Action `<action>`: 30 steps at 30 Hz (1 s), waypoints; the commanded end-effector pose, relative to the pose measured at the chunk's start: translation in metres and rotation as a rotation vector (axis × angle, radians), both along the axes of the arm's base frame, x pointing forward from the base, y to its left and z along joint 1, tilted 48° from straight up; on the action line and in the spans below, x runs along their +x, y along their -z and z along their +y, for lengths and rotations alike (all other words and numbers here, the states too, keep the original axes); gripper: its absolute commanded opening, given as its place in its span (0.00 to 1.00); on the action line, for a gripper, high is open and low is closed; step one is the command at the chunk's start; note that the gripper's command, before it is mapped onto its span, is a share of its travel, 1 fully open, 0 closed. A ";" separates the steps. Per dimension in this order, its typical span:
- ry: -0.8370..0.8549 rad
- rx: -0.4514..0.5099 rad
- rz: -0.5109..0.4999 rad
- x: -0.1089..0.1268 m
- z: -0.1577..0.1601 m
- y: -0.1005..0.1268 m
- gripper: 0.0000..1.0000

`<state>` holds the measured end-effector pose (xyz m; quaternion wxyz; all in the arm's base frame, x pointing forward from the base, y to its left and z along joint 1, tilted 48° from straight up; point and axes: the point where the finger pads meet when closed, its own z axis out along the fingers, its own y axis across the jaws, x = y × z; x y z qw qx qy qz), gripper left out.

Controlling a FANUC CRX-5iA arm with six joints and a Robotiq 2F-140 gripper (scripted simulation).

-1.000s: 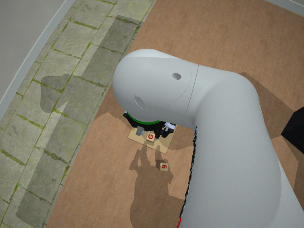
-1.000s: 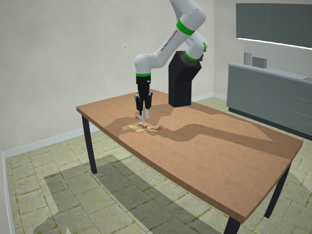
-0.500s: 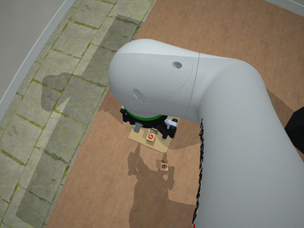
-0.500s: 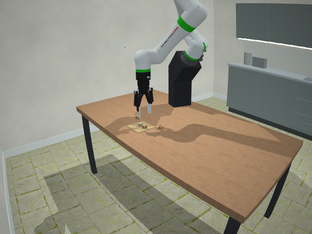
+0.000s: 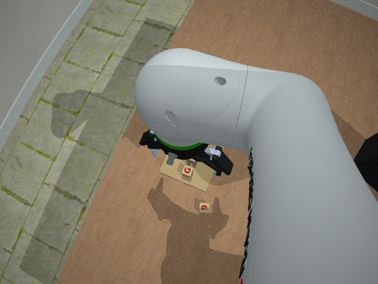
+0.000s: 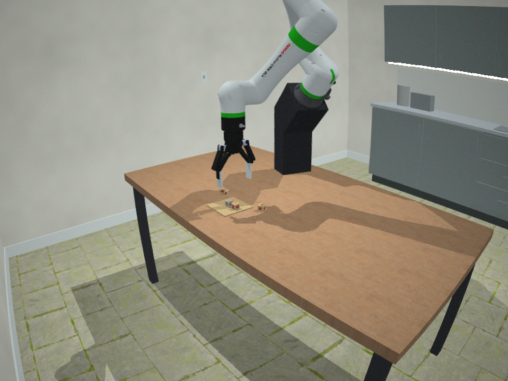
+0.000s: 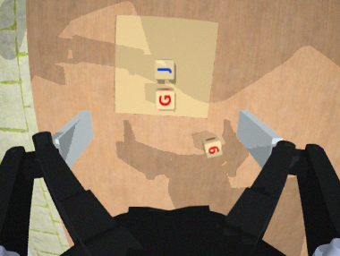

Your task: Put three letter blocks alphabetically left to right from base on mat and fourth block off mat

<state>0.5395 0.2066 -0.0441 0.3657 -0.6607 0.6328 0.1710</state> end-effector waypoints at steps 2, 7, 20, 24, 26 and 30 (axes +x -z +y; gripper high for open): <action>0.021 0.005 0.022 0.000 -0.008 0.009 1.00; 0.127 0.036 0.133 -0.005 -0.047 0.056 1.00; 0.320 0.108 0.332 -0.032 -0.108 0.136 1.00; 0.358 0.125 0.371 -0.039 -0.119 0.152 0.37; 0.358 0.125 0.371 -0.039 -0.119 0.152 0.37; 0.358 0.125 0.371 -0.039 -0.119 0.152 0.37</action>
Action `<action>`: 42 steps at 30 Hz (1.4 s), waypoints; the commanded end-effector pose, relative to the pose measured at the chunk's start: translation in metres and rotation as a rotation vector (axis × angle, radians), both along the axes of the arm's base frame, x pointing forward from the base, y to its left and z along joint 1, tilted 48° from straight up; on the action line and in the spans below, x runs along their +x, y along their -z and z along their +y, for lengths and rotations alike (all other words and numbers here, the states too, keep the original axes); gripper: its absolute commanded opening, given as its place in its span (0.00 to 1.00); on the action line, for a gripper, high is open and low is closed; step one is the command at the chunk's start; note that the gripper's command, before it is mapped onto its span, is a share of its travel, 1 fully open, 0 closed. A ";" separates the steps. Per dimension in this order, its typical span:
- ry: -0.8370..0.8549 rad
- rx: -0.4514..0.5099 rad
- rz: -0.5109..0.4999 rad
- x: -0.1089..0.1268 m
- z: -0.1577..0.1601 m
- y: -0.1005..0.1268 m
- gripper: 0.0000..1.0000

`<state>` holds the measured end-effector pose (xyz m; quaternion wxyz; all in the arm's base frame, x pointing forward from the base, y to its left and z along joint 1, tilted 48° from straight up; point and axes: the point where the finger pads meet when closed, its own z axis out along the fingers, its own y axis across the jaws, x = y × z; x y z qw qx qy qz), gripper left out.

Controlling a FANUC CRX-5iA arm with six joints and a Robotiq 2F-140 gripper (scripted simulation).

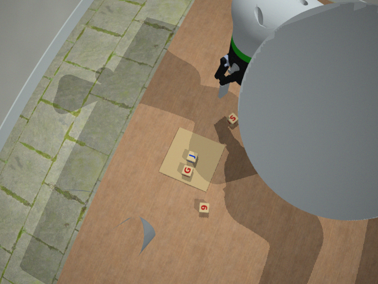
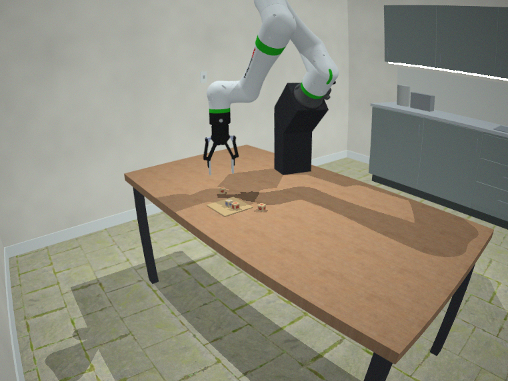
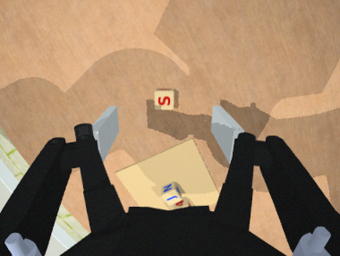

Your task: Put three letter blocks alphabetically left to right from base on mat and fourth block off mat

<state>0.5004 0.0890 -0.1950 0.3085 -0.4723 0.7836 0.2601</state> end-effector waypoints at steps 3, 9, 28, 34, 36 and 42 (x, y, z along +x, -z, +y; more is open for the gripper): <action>0.001 0.001 0.002 0.000 -0.001 0.001 0.37; 0.001 0.001 0.002 0.000 -0.001 0.001 0.37; 0.001 0.001 0.002 0.000 -0.001 0.001 0.37; 0.001 0.001 0.002 0.000 0.000 0.001 0.37; 0.001 0.001 0.002 0.000 0.000 0.002 0.37; 0.001 0.001 0.002 0.001 0.002 0.003 0.37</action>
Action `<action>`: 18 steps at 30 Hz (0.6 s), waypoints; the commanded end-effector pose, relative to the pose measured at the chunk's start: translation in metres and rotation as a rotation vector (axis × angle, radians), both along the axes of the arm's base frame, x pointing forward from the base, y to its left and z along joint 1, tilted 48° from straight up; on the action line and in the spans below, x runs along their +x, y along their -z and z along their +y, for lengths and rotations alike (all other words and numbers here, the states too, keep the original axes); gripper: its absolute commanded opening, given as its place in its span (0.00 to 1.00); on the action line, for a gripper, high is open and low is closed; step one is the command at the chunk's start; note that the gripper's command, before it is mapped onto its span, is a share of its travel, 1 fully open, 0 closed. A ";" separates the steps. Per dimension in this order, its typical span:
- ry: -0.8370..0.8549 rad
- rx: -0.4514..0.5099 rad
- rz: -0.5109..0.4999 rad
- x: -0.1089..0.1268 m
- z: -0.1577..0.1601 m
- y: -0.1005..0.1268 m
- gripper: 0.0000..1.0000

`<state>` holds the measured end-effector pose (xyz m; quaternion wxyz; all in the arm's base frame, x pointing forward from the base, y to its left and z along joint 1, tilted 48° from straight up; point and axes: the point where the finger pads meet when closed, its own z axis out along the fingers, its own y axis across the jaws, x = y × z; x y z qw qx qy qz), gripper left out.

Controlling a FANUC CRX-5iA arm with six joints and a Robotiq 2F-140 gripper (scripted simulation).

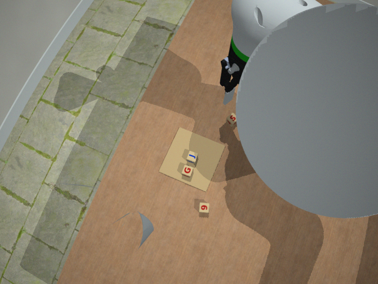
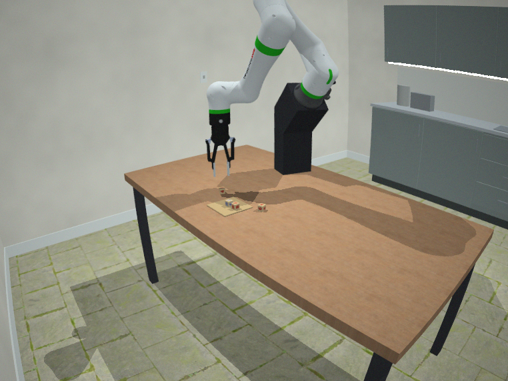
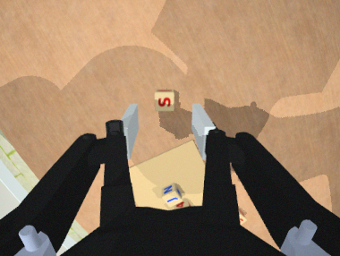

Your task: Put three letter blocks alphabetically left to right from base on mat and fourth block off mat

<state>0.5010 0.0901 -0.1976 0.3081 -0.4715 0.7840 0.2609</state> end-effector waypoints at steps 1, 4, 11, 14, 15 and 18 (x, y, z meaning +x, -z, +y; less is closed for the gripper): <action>0.000 0.000 0.000 0.000 0.001 0.001 0.37; 0.000 0.000 0.000 0.001 0.003 0.003 0.37; 0.000 0.000 0.000 0.003 0.009 0.009 0.37; 0.000 0.000 0.000 0.004 0.012 0.012 0.37; 0.000 0.000 0.000 0.004 0.012 0.012 0.37; 0.000 0.000 0.000 0.005 0.015 0.014 0.37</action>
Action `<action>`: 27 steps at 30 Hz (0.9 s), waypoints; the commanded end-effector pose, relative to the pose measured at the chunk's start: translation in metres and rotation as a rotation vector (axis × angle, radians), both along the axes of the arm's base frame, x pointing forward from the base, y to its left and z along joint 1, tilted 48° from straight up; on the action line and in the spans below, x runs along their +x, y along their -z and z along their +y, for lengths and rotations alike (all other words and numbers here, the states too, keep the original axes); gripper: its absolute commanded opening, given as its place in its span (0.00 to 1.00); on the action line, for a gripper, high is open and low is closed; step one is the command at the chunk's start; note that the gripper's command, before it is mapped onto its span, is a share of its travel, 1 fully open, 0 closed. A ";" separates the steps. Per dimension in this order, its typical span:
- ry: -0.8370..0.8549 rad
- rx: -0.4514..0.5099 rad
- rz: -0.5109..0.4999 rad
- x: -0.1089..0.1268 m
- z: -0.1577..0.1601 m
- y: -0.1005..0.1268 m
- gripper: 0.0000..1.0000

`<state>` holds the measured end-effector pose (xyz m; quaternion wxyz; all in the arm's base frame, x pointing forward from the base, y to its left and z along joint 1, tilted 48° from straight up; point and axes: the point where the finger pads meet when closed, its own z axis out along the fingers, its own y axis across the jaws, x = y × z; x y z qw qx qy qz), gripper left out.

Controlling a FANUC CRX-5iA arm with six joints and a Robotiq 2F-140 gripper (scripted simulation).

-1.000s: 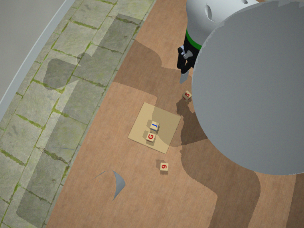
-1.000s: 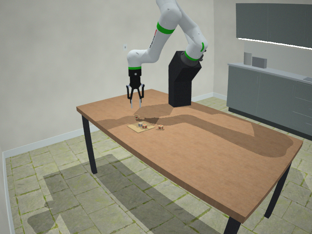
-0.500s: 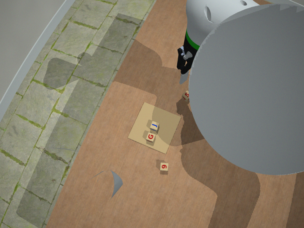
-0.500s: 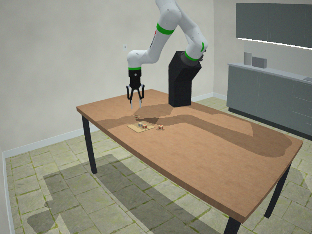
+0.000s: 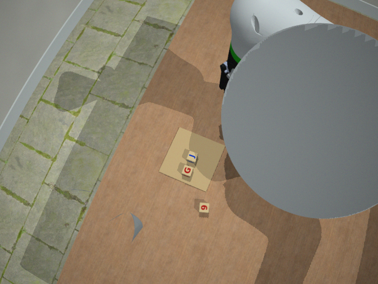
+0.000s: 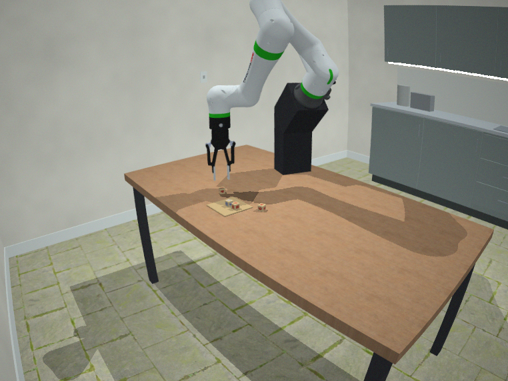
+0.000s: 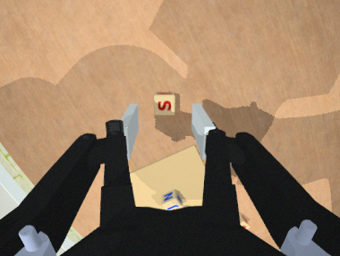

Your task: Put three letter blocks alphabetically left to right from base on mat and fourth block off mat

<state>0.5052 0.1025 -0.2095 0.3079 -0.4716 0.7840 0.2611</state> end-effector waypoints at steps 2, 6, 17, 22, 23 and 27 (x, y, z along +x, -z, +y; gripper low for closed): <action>0.000 0.000 0.000 0.002 0.005 0.005 0.37; 0.000 0.000 0.000 0.003 0.009 0.009 0.37; 0.000 0.000 0.000 0.006 0.017 0.017 0.37; 0.000 0.000 0.000 0.007 0.020 0.020 0.37; 0.000 0.000 0.000 0.007 0.020 0.020 0.37; 0.000 0.000 0.000 0.008 0.021 0.021 0.37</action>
